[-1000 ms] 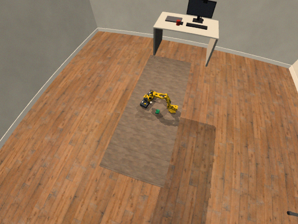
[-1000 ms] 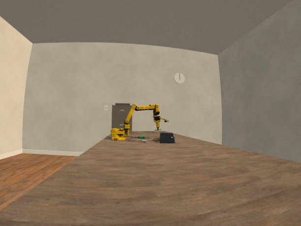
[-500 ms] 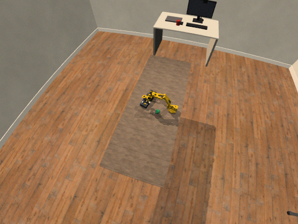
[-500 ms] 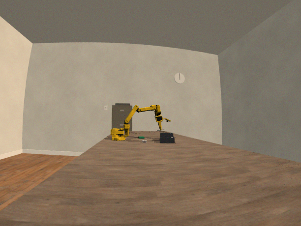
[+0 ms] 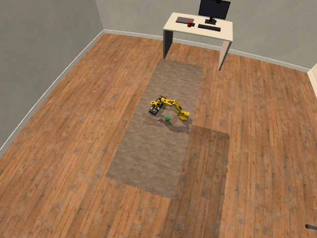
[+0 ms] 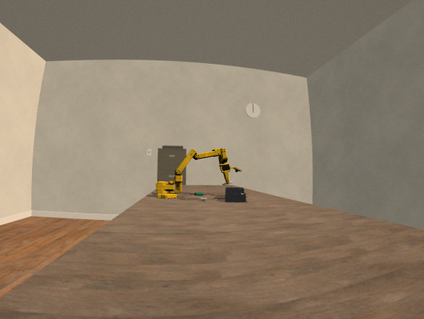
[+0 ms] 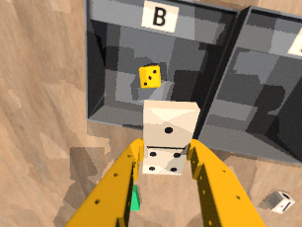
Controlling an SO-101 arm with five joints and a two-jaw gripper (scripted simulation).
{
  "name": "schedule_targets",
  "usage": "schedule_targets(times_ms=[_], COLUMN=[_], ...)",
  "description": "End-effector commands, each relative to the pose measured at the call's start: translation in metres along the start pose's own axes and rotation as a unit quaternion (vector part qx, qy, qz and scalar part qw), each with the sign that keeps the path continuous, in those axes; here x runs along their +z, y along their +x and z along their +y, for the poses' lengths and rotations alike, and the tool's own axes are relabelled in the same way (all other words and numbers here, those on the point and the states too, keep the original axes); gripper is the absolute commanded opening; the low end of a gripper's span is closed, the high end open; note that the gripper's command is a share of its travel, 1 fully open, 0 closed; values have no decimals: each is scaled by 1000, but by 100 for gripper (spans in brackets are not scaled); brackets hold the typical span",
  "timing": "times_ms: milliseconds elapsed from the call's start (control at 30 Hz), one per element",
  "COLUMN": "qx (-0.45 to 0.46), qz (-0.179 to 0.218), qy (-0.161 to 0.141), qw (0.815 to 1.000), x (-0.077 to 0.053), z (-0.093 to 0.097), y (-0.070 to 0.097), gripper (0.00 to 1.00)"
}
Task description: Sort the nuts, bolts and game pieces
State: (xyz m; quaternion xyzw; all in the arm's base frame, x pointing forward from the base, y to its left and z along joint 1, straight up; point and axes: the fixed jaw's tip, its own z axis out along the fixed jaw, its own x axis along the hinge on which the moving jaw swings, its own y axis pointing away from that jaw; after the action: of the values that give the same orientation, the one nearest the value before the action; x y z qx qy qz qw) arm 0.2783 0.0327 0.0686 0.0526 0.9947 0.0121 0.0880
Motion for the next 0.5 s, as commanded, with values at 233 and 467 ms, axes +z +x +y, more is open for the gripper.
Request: schedule_targets(times_ms=[233,467], qx=[-76,-93], qz=[-73,-84], qy=[-12,-12], qw=[994,992], x=[-8,-7], z=[10,11], y=[-25,-29], gripper=[0,0])
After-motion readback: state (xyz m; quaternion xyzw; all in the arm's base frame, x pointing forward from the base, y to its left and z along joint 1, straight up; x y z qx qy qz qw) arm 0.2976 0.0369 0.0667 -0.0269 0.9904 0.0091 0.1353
